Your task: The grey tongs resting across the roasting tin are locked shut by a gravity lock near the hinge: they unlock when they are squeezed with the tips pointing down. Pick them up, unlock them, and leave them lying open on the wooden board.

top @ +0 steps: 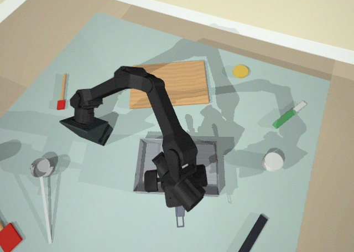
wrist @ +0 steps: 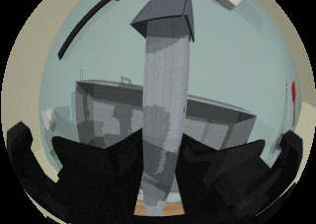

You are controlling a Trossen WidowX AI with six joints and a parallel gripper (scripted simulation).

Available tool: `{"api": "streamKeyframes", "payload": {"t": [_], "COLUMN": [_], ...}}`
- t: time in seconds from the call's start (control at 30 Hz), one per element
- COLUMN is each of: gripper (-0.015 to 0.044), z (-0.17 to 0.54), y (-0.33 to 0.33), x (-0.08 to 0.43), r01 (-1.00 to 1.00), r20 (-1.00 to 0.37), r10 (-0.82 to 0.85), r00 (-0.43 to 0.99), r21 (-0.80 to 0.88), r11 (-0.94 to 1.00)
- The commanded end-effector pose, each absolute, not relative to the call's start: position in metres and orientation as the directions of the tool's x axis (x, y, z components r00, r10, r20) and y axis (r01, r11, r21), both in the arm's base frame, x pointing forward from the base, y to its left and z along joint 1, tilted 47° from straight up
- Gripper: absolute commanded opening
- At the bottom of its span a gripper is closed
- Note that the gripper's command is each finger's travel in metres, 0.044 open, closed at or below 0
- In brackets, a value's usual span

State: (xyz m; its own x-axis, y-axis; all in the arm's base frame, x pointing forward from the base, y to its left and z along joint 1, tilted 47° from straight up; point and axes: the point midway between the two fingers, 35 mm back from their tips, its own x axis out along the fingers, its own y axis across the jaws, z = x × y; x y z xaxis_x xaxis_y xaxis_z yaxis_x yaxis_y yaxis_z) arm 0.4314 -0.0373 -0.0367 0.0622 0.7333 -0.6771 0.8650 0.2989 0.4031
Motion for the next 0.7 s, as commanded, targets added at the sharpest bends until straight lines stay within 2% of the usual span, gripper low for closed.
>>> {"api": "streamKeyframes", "payload": {"t": [0.0,0.17,0.43,0.67], "gripper": [-0.0150,-0.0150,-0.0150,-0.0150], "z": [-0.033,-0.030,-0.031,0.003], "y": [-0.041,-0.041,-0.037,-0.020], "x": [0.431,0.428,0.427,0.428], "r01": [0.851,0.835,0.837,0.775], "r20": [-0.687,-0.691,-0.687,-0.689], "r10": [0.726,0.722,0.726,0.724], "r00": [0.029,-0.022,-0.027,-0.027], "r21": [0.399,0.385,0.382,0.443], "r11": [0.343,0.394,0.392,0.451]}}
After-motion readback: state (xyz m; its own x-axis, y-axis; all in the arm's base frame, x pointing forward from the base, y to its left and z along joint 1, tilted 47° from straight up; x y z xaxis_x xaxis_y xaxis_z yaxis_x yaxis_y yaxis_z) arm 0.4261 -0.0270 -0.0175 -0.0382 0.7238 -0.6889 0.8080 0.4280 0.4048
